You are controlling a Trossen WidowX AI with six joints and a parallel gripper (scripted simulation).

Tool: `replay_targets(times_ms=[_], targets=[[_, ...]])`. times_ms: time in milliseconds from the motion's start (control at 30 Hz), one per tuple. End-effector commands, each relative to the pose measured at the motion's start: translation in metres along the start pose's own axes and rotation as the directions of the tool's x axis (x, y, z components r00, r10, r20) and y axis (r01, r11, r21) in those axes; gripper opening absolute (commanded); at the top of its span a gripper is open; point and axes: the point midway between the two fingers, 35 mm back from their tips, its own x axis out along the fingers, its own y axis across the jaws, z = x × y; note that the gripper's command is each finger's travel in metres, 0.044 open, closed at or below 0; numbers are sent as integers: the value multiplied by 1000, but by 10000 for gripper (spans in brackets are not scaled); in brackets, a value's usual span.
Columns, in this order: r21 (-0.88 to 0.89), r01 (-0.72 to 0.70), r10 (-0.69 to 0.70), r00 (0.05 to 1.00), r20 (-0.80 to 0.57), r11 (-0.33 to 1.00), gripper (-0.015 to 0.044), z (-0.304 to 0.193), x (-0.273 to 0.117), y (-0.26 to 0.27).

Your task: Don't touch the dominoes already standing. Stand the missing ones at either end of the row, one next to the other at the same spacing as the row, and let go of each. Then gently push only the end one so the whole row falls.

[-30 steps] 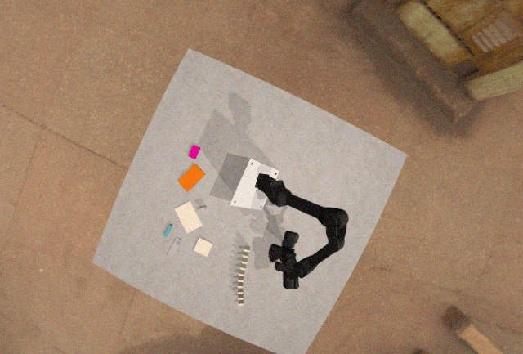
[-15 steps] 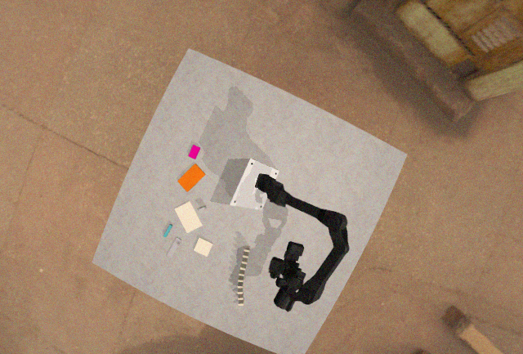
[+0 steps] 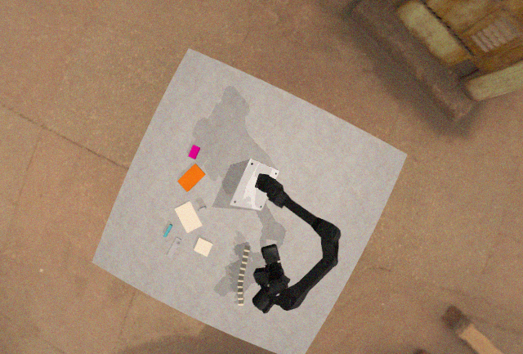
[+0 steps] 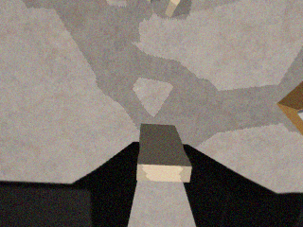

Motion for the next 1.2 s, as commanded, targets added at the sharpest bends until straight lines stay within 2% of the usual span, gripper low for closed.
replay_targets(times_ms=[0,167,300,833,1167], targets=[[-428,12,-9,1000,9,904,107,46,0,-16],[-731,7,-7,1000,3,682,107,81,0,-35],[-876,-1,-3,1000,-3,482,107,103,0,-49],[-882,-2,-3,1000,-3,471,107,104,1,-50],[-882,6,-6,1000,4,471,107,110,51,-46]])
